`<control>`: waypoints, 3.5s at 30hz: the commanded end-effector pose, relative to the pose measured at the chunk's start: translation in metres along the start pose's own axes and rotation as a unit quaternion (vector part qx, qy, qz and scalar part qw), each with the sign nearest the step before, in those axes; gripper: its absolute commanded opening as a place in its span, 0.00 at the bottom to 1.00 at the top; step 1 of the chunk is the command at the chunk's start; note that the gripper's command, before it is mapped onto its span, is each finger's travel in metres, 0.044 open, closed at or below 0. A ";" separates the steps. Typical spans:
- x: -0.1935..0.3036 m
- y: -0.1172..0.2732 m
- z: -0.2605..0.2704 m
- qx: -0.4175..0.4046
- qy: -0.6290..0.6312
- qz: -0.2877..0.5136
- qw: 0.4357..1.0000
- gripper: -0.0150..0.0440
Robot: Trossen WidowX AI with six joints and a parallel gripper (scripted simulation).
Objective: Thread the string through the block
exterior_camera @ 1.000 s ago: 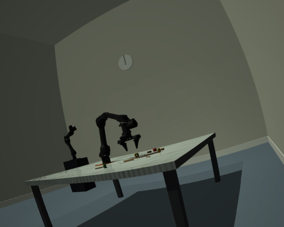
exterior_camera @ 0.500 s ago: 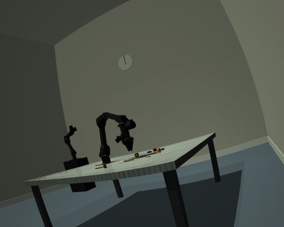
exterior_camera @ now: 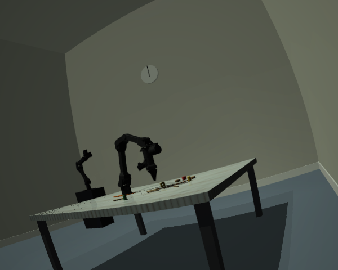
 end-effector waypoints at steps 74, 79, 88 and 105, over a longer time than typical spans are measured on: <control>0.000 -0.059 0.000 0.000 -0.001 -0.001 1.000 0.25; 0.000 -0.059 0.000 0.000 -0.001 -0.001 1.000 0.25; 0.000 -0.049 0.001 0.000 -0.001 -0.001 1.000 0.25; 0.001 -0.027 0.001 0.000 -0.001 -0.001 1.000 0.25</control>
Point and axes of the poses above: the point midway between the two fingers, 35 mm back from their tips, its own y axis back along the fingers, its own z axis across the jaws, x = y × z, the point moved 6 cm from there along y, back along the fingers, and after that the axes turned 4 degrees about -y, right-handed, at the moved point
